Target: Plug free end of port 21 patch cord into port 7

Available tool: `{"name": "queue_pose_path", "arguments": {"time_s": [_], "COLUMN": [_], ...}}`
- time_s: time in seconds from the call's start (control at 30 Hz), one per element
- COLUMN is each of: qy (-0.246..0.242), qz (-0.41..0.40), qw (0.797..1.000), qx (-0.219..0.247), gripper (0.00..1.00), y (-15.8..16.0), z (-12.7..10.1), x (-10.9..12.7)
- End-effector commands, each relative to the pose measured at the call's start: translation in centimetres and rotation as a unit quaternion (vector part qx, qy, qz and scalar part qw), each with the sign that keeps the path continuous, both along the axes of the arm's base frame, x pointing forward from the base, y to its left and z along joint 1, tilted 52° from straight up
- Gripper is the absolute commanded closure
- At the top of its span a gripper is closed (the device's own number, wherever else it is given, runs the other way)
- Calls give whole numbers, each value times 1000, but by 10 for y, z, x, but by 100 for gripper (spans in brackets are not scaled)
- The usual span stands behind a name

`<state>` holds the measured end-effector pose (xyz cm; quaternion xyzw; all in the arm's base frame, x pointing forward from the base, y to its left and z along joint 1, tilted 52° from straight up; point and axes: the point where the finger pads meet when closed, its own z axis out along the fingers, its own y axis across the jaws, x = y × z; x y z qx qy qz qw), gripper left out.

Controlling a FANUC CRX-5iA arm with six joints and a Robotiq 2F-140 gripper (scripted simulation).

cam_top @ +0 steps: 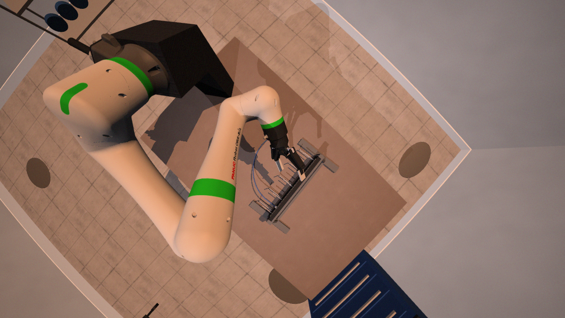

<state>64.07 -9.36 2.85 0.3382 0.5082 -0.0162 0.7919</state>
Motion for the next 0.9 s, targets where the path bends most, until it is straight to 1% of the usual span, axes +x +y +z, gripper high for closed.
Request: {"name": "queue_pose_path", "arguments": {"time_s": [0.0, 0.1, 0.13, 0.17, 0.23, 0.27, 0.4, 0.47, 0.57, 0.6, 0.67, 0.7, 0.73, 0.8, 0.83, 0.87], "qy": [11, 37, 37, 51, 51, 65, 65, 98, 98, 118, 118, 135, 141, 141, 160, 163], "qz": [-9, -33, -33, -44, -44, -57, -57, -88, -88, -105, -105, -118, -123, -123, -139, -141], "qw": [1000, 997, 997, 995, 995, 992, 992, 981, 981, 972, 972, 963, 960, 960, 948, 947], "qx": [15, 55, 55, 73, 73, 93, 93, 142, 142, 173, 173, 199, 208, 208, 236, 240], "gripper": [0, 0, 0, 0, 0, 0, 0, 0, 0, 0, 0, 0, 0, 0, 0, 0], "y": [5, 15, 15, 20, 20, 26, 26, 40, 40, 48, 48, 55, 57, 57, 65, 67], "z": [-6, -20, -20, -27, -27, -35, -35, -53, -53, -64, -64, -75, -78, -78, -89, -91], "x": [-6, -27, -27, -34, -34, -44, -44, -68, -68, -83, -83, -96, -100, -100, -114, -116]}}
